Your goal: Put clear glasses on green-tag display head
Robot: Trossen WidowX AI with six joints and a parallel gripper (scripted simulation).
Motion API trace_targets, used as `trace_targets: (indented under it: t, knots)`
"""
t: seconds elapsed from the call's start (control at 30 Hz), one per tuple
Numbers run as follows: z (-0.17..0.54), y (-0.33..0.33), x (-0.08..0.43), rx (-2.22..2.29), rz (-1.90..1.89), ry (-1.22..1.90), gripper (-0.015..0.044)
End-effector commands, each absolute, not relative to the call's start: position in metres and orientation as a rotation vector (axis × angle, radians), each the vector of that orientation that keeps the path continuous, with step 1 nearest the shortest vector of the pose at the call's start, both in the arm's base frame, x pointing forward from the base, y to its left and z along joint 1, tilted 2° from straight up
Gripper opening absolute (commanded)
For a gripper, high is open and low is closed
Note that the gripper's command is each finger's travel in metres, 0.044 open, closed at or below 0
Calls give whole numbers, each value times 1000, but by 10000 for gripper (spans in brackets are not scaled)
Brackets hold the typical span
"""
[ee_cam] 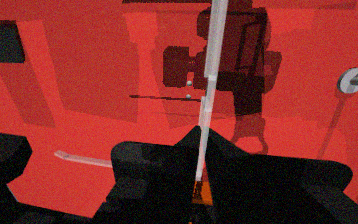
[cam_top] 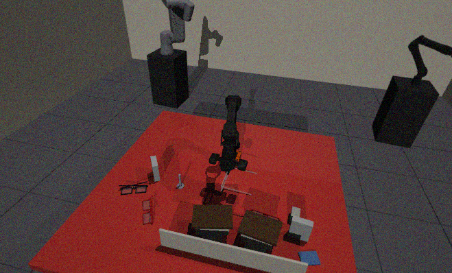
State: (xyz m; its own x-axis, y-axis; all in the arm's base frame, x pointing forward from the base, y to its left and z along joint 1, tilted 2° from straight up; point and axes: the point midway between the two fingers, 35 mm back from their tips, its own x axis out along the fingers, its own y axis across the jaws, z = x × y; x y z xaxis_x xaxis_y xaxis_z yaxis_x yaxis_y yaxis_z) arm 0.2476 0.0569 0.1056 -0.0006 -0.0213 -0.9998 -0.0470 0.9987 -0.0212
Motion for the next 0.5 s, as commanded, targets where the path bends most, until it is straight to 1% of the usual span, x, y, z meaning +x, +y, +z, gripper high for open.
trace_targets:
  t: [0.0,0.47]
  knots:
    - [111,59,246,-40,2,1567,0]
    - [127,88,219,111,-254,1483,0]
